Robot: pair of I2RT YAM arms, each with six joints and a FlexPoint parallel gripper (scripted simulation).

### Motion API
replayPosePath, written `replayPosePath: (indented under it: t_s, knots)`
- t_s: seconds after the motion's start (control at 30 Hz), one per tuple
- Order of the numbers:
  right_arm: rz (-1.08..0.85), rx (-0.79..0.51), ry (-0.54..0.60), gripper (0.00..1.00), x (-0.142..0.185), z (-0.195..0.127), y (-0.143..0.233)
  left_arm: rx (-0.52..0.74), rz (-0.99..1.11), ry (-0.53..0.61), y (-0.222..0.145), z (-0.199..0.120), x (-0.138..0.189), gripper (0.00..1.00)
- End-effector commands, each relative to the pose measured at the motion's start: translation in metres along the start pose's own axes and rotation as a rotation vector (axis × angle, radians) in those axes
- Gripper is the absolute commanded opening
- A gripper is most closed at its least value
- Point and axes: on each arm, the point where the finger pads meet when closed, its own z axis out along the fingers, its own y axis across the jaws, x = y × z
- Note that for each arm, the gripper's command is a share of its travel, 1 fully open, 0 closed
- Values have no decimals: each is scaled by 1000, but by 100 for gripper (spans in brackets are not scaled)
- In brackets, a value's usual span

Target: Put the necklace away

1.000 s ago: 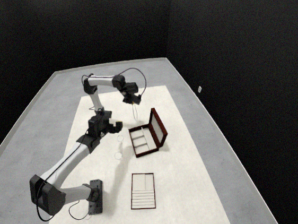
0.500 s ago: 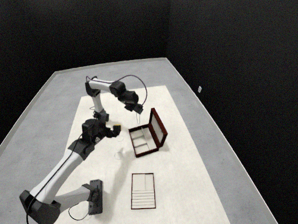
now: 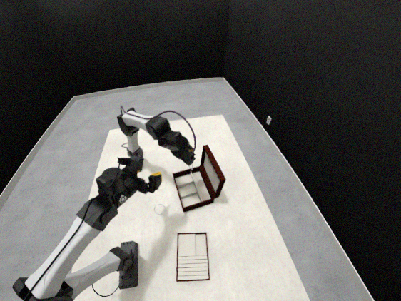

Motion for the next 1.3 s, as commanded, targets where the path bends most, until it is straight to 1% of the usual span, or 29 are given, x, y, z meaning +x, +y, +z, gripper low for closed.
replayPosePath:
  t_s: [0.0, 0.07, 0.27, 0.47, 0.53, 0.63, 0.77, 0.8, 0.93, 1.27]
  knots:
    - [33, 40, -11, 100, -6, -15, -12, -62, 17, -32, 17, -8, -16, 0]
    - [39, 47, -8, 100, -5, -16, -14, -66, 32, -33, 16, -8, -19, 0]
    - [76, 112, -55, 100, -10, -47, -31, -107, 92, -66, 18, -14, -44, 0]
    - [107, 166, -90, 100, -10, -72, -43, -130, 136, -83, 18, -17, -60, 0]
    - [117, 184, -101, 100, -10, -81, -47, -135, 151, -85, 17, -18, -63, 0]
    - [123, 189, -98, 100, -9, -81, -48, -135, 160, -83, 17, -18, -64, 0]
    - [142, 229, -128, 100, -8, -101, -55, -147, 177, -93, 17, -20, -71, 0]
    - [148, 236, -111, 100, -3, -98, -57, -146, 186, -90, 15, -17, -74, 0]
    - [155, 274, -151, 100, -8, -108, -63, -154, 198, -97, 15, -18, -80, 0]
    - [163, 304, -153, 100, -8, -110, -68, -165, 212, -107, 15, -19, -87, 0]
